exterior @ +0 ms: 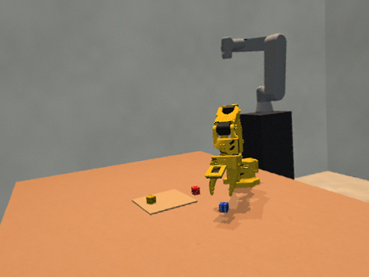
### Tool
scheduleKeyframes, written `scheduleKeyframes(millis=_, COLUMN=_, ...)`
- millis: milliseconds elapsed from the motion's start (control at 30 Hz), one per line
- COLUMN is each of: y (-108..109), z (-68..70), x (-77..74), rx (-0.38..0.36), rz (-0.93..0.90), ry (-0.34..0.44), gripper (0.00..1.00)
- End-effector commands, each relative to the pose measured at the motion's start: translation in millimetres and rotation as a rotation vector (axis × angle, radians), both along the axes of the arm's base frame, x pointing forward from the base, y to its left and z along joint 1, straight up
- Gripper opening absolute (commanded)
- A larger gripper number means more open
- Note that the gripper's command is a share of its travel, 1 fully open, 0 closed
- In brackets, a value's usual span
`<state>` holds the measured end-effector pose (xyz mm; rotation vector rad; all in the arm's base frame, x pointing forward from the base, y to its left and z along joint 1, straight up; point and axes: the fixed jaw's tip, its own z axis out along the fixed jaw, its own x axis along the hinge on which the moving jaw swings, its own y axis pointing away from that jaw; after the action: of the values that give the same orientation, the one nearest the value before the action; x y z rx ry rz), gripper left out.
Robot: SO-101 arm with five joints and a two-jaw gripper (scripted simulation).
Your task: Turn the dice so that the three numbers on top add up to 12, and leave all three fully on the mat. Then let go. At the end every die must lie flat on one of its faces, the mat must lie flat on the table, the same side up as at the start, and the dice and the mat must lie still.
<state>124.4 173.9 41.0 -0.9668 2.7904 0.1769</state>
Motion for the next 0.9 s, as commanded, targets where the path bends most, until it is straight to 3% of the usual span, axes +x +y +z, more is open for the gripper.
scheduleKeyframes(millis=0, y=5.4, z=8.1, x=2.9, rx=-0.208, rz=0.098, ry=0.152, gripper=0.28)
scheduleKeyframes(millis=133, y=5.4, z=8.1, x=2.9, rx=-0.241, rz=0.113, ry=0.176, gripper=0.28)
scheduleKeyframes(millis=600, y=5.5, z=7.2, x=2.9, rx=-0.241, rz=0.113, ry=0.177, gripper=0.28)
scheduleKeyframes(millis=867, y=6.1, z=-0.1, x=3.4, rx=-0.241, rz=0.113, ry=0.177, gripper=0.28)
